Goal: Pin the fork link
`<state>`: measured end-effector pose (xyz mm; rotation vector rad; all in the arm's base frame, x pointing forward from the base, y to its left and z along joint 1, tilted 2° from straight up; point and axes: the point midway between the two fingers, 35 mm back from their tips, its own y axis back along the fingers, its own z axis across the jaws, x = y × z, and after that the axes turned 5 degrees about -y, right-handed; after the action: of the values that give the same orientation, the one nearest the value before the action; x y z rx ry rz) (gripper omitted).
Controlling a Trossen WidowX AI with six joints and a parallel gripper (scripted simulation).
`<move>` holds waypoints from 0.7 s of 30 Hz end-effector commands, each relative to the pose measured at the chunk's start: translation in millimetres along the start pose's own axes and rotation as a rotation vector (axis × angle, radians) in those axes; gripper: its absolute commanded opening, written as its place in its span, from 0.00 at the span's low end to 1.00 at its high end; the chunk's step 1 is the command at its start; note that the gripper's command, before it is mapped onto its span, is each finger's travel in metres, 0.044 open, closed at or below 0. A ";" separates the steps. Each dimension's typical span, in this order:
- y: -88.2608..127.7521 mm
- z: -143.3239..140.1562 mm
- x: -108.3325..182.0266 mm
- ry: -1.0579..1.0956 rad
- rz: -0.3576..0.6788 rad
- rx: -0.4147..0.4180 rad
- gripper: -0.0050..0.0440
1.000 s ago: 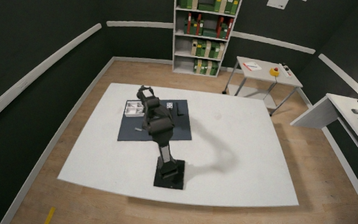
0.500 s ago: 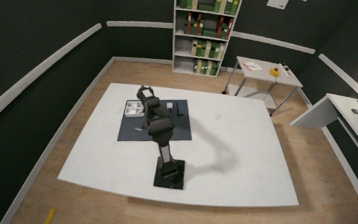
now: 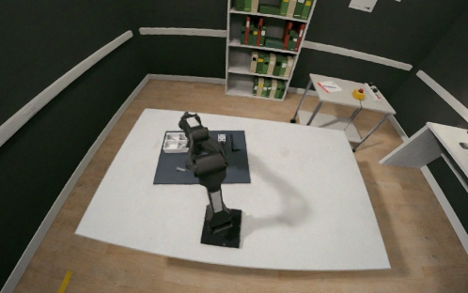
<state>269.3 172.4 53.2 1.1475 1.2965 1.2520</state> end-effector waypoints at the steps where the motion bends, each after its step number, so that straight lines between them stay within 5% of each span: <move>1: 2.6 3.0 1.3 0.003 0.003 -0.010 0.29; 21: -6.8 0.2 -0.5 0.003 -0.002 0.001 0.29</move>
<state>269.5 172.6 49.5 1.1469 1.2966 1.2530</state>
